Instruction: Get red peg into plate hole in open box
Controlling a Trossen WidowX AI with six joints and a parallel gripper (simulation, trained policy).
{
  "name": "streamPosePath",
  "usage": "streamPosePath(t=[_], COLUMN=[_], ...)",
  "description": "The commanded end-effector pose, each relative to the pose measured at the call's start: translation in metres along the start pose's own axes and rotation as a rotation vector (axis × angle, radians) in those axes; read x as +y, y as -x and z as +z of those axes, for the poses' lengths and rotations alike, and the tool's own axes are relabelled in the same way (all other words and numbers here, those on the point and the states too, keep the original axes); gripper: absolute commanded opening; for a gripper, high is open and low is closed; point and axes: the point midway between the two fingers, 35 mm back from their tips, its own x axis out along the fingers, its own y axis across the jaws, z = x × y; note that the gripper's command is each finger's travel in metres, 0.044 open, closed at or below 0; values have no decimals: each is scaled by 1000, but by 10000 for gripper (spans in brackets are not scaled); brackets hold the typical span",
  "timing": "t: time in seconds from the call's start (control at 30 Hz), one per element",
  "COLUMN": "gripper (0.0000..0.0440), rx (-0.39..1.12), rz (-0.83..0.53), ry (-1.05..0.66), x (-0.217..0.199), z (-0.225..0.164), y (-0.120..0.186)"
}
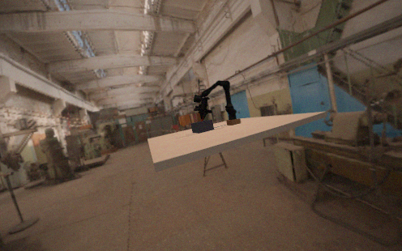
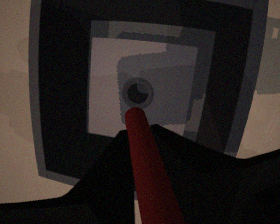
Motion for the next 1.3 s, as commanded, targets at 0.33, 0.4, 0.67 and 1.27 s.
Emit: streamPosePath(t=[0.33, 0.4, 0.67, 1.27], gripper=[141, 152, 208, 440], rx=[35, 40, 36, -44], rz=[-68, -86, -93, -41], ry=[28, 36, 41, 45], x=[-4, -5, 5, 36], z=[8, 9, 21, 78], y=[-38, -41, -46, -48])
